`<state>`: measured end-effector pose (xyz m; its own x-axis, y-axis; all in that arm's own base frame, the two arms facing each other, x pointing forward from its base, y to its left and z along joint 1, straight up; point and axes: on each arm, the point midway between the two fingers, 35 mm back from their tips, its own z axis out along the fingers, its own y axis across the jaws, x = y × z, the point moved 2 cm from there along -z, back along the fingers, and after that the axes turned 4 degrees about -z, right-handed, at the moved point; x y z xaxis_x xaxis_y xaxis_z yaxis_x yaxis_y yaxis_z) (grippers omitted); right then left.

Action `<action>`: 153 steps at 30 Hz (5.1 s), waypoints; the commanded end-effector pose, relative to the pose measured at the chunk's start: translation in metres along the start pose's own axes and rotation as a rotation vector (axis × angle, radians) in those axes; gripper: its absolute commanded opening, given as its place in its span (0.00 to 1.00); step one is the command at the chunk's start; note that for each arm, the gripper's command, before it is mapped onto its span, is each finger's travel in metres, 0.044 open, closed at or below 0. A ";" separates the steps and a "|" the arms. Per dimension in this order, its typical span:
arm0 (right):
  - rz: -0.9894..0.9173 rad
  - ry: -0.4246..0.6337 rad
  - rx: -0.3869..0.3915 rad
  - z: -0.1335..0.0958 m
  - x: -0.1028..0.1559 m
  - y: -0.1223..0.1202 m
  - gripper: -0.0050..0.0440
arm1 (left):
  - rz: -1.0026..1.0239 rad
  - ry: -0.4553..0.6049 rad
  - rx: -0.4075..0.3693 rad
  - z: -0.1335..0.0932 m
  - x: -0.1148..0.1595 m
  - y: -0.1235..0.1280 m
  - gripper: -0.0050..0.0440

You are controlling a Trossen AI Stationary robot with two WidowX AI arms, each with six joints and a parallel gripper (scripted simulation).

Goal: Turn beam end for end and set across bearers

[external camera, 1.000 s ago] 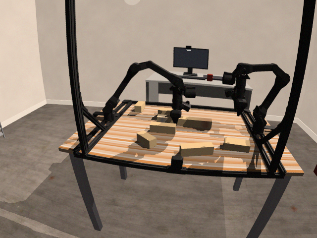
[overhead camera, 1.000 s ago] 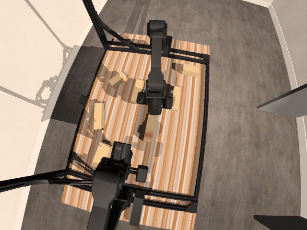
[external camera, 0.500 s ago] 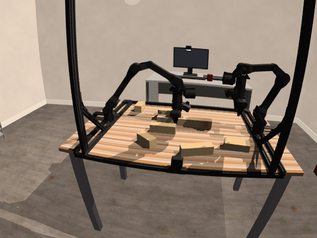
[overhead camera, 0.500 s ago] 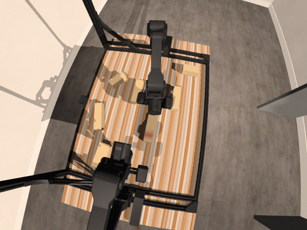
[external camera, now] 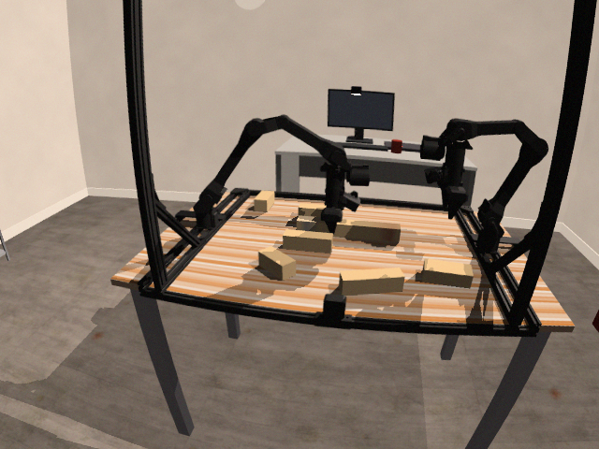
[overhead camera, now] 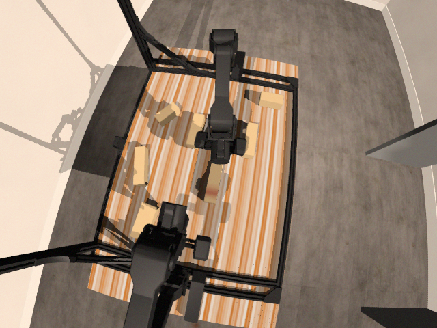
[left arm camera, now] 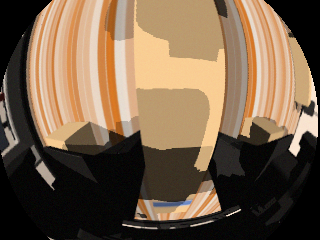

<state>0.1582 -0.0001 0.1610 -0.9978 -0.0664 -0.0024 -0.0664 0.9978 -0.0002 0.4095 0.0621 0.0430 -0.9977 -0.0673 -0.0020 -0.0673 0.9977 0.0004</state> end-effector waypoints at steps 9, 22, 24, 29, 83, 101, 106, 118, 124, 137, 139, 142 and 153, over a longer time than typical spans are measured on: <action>0.002 0.002 0.000 0.000 0.001 0.000 1.00 | 0.002 0.002 0.000 -0.021 0.002 0.000 0.10; 0.002 0.002 0.000 0.000 0.001 0.000 1.00 | 0.002 0.002 0.000 -0.037 0.007 -0.001 0.10; 0.002 0.002 0.000 0.000 0.001 0.000 1.00 | 0.002 0.002 0.000 -0.040 0.007 -0.001 0.10; 0.002 0.002 0.000 0.000 0.001 0.000 1.00 | 0.002 0.002 0.000 -0.045 0.008 -0.001 0.10; 0.002 0.002 0.000 0.000 0.001 0.000 1.00 | 0.099 0.002 0.001 -0.069 0.009 0.001 0.10; 0.002 0.002 0.000 0.000 0.001 0.000 1.00 | 0.247 0.002 0.001 -0.069 0.012 0.004 0.10; 0.002 0.002 0.000 0.000 0.001 0.000 1.00 | 0.299 0.002 0.001 -0.069 0.013 0.005 0.10; 0.002 0.002 0.000 0.000 0.001 0.000 1.00 | 0.406 0.002 0.001 -0.069 0.015 0.007 0.10; 0.002 0.002 0.000 0.000 0.001 0.000 1.00 | 0.472 0.002 0.001 -0.069 0.016 0.008 0.10; 0.002 0.002 0.000 0.000 0.001 0.000 1.00 | 0.593 0.002 0.001 -0.069 0.018 0.011 0.10; 0.002 0.002 0.000 0.000 0.001 0.000 1.00 | 0.615 0.002 0.001 -0.069 0.018 0.011 0.10; 0.002 0.002 0.000 0.000 0.001 0.000 1.00 | 0.648 0.002 0.001 -0.069 0.019 0.012 0.10; 0.002 0.002 0.000 0.000 0.001 0.000 1.00 | 0.748 0.002 0.001 -0.069 0.021 0.014 0.10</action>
<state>0.1581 0.0000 0.1610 -0.9978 -0.0664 -0.0022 -0.0664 0.9978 -0.0002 0.3882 0.0736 0.1079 -0.7959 0.6054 0.0089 0.6053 0.7959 -0.0095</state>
